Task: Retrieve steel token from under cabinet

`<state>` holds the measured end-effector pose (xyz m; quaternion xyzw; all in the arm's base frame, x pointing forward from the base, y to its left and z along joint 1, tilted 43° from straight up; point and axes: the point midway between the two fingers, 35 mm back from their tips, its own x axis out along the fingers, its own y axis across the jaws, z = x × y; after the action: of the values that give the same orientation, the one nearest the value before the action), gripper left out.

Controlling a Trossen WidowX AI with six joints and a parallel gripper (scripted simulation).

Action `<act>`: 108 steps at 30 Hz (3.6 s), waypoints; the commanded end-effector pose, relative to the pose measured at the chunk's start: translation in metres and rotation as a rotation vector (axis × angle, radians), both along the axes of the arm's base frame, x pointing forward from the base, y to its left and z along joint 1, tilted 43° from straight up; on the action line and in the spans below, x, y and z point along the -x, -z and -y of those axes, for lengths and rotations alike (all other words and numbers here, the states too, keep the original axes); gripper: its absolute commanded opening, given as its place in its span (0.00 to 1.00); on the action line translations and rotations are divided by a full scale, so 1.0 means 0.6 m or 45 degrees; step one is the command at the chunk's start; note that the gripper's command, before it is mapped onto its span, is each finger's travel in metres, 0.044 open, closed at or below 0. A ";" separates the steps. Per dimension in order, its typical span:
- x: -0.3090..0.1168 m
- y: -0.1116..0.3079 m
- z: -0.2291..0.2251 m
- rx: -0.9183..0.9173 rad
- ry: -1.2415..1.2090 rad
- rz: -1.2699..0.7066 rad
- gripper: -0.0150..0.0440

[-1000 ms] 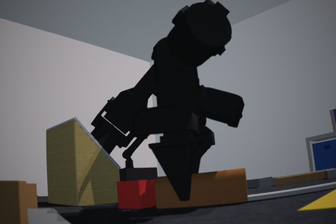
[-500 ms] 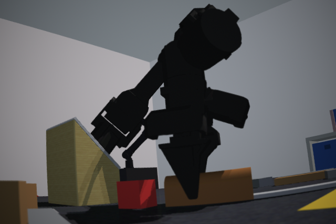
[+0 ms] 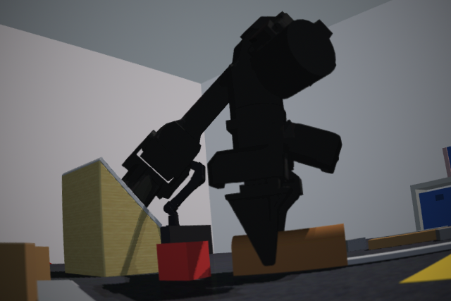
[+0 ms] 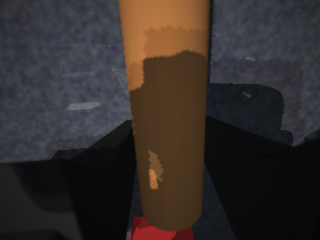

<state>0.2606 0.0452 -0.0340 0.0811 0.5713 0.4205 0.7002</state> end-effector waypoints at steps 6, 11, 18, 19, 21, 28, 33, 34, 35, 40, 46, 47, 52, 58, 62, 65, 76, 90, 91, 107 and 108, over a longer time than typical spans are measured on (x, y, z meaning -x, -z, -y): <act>0.002 -0.014 -0.013 0.000 -0.001 0.007 0.25; 0.003 -0.020 -0.020 -0.001 -0.001 0.007 0.25; 0.004 -0.029 -0.029 -0.001 -0.001 0.007 0.25; 0.004 -0.030 -0.031 -0.001 -0.001 0.007 0.25; 0.004 -0.033 -0.033 -0.001 -0.001 0.007 0.25; 0.006 -0.042 -0.043 -0.002 -0.001 0.007 0.25; 0.007 -0.048 -0.050 -0.002 -0.001 0.007 0.25; 0.007 -0.050 -0.051 -0.002 -0.001 0.007 0.25; 0.007 -0.051 -0.053 -0.003 -0.001 0.007 0.25; 0.008 -0.058 -0.060 -0.003 -0.001 0.007 0.25; 0.009 -0.066 -0.068 -0.003 -0.001 0.007 0.25; 0.009 -0.067 -0.070 -0.004 -0.001 0.007 0.25; 0.010 -0.074 -0.077 -0.004 -0.001 0.007 0.25; 0.012 -0.082 -0.086 -0.005 -0.001 0.006 0.25; 0.013 -0.087 -0.092 -0.005 -0.001 0.006 0.25; 0.013 -0.092 -0.096 -0.005 -0.001 0.006 0.25; 0.016 -0.107 -0.112 -0.006 -0.001 0.006 0.25; 0.020 -0.127 -0.134 -0.008 -0.001 0.006 0.25; 0.020 -0.129 -0.135 -0.008 -0.001 0.006 0.25; 0.025 -0.152 -0.160 -0.009 -0.001 0.007 0.25; 0.025 -0.154 -0.162 -0.009 -0.001 0.007 0.25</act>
<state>0.2449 0.1379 0.0526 0.0864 0.5723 0.4200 0.6990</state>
